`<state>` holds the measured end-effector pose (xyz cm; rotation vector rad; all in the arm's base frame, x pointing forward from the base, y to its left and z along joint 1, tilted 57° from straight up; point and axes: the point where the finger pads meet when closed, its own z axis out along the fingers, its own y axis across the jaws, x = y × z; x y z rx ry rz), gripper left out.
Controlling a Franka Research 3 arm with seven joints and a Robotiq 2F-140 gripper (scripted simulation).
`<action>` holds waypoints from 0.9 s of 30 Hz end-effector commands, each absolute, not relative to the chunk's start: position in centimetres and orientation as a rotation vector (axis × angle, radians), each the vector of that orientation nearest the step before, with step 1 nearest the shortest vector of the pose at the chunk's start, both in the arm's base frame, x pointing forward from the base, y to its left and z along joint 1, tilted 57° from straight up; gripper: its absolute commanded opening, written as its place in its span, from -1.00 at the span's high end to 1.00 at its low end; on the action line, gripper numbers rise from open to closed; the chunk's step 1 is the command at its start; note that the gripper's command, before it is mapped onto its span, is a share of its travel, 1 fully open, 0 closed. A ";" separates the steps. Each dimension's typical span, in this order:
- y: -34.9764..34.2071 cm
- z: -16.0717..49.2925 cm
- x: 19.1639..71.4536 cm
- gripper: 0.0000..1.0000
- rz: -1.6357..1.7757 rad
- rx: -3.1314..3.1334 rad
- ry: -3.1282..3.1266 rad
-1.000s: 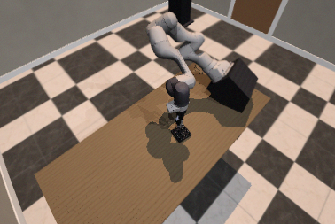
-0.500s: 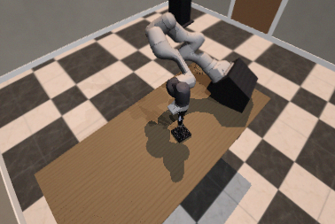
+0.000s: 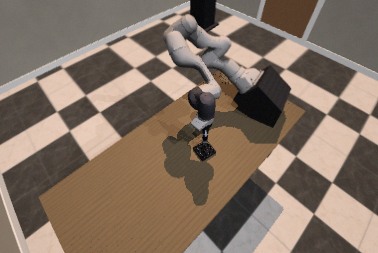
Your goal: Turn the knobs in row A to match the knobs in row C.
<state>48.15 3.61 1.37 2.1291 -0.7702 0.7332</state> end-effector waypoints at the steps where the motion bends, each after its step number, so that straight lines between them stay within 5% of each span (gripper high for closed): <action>1: 3.4 1.4 47.9 0.77 0.642 2.155 -0.600; 27: 3.5 1.2 47.1 0.77 0.427 2.189 -0.179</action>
